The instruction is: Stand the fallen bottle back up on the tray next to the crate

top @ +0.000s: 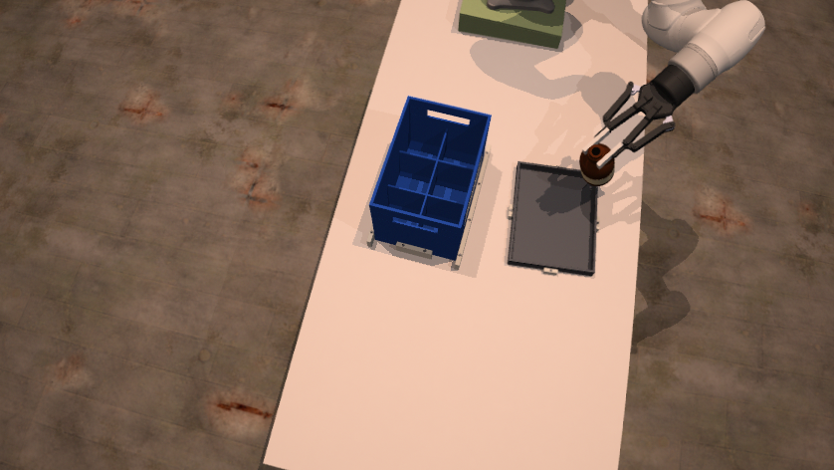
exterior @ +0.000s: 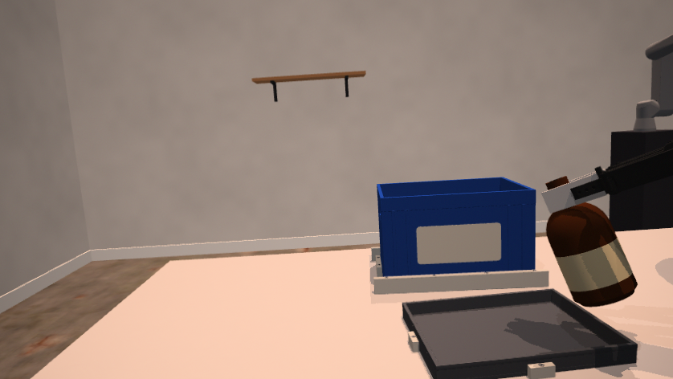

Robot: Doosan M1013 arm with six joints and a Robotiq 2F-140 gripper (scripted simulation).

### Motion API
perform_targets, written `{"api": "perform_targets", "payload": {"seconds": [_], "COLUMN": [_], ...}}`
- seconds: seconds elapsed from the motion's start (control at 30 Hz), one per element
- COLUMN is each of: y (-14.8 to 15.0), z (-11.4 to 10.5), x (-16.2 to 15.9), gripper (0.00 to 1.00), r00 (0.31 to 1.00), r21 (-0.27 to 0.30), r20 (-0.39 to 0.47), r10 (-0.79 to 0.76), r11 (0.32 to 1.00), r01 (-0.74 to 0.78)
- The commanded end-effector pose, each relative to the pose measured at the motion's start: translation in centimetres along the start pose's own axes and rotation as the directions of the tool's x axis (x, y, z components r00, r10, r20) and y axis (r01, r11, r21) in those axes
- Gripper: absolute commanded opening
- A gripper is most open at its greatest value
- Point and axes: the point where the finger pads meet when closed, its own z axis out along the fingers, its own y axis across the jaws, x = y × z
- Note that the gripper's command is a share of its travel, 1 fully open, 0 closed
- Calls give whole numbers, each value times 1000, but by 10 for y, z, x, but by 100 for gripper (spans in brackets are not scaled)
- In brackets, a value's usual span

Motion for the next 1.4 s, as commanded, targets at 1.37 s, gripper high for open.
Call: {"api": "perform_targets", "payload": {"seconds": [1.37], "y": [-1], "z": [-2], "x": [-1], "gripper": [10], "r00": [998], "r21": [7], "r20": [-59], "r10": [2], "r11": [1000], "r01": [-2]}}
